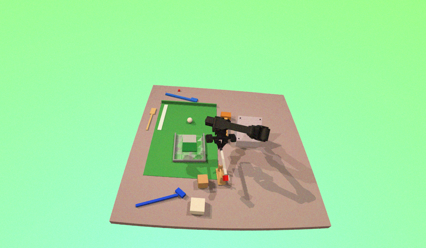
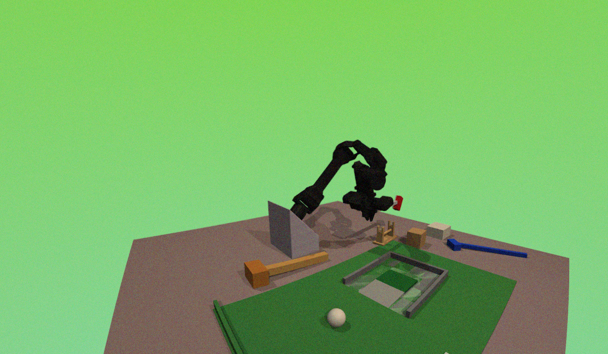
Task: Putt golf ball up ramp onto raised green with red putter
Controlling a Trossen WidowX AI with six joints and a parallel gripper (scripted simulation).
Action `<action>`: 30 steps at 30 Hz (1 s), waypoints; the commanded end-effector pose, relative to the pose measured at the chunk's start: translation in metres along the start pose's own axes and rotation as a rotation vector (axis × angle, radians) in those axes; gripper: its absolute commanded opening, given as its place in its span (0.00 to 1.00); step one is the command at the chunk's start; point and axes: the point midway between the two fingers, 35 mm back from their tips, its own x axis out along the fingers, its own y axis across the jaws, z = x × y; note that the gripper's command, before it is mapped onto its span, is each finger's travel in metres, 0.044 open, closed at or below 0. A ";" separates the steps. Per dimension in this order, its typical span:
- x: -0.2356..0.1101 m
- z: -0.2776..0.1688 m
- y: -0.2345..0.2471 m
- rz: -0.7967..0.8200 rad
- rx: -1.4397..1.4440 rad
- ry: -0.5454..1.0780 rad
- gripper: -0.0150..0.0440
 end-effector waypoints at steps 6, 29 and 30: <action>-0.013 0.031 0.019 0.020 0.158 -0.045 0.25; -0.078 0.170 0.042 0.120 0.699 -0.165 0.25; -0.080 0.176 0.042 0.123 0.724 -0.168 0.25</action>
